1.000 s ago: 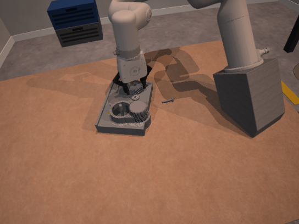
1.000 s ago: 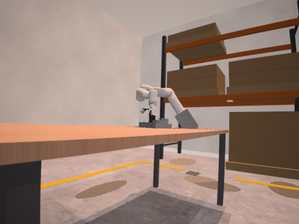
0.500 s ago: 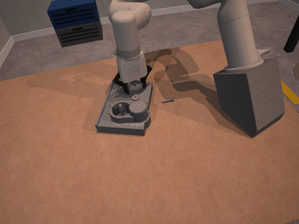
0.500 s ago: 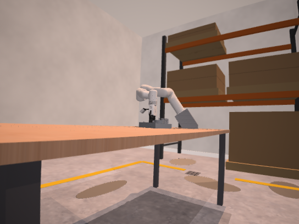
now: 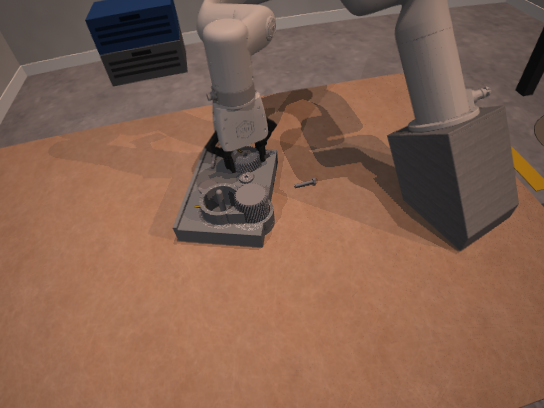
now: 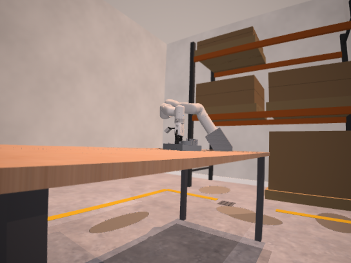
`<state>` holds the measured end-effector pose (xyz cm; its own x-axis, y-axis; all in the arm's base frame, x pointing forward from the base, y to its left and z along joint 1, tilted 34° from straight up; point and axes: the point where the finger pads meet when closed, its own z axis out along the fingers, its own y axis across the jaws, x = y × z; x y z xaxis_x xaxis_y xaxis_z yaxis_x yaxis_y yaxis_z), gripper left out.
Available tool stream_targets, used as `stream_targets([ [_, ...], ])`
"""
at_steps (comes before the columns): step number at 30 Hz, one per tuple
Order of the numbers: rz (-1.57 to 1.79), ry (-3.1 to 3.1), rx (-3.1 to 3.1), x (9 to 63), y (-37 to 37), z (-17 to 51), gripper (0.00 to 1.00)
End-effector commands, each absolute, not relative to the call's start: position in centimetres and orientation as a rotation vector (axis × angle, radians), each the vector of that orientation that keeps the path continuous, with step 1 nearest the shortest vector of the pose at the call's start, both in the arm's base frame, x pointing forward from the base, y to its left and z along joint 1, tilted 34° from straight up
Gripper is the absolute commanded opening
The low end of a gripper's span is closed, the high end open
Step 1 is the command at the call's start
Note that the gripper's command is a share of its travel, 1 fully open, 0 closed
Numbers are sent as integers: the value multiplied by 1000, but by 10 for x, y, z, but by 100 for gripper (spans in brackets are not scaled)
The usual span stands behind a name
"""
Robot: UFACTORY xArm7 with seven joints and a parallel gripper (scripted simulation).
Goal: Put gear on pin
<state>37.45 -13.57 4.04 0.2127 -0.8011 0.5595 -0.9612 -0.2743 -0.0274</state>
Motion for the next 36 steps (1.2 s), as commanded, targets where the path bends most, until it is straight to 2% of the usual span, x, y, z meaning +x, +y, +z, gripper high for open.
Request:
stream_targets([
  [1, 689, -1648, 2167, 375, -135, 41, 0],
  [36, 689, -1648, 2167, 373, -130, 48, 0],
])
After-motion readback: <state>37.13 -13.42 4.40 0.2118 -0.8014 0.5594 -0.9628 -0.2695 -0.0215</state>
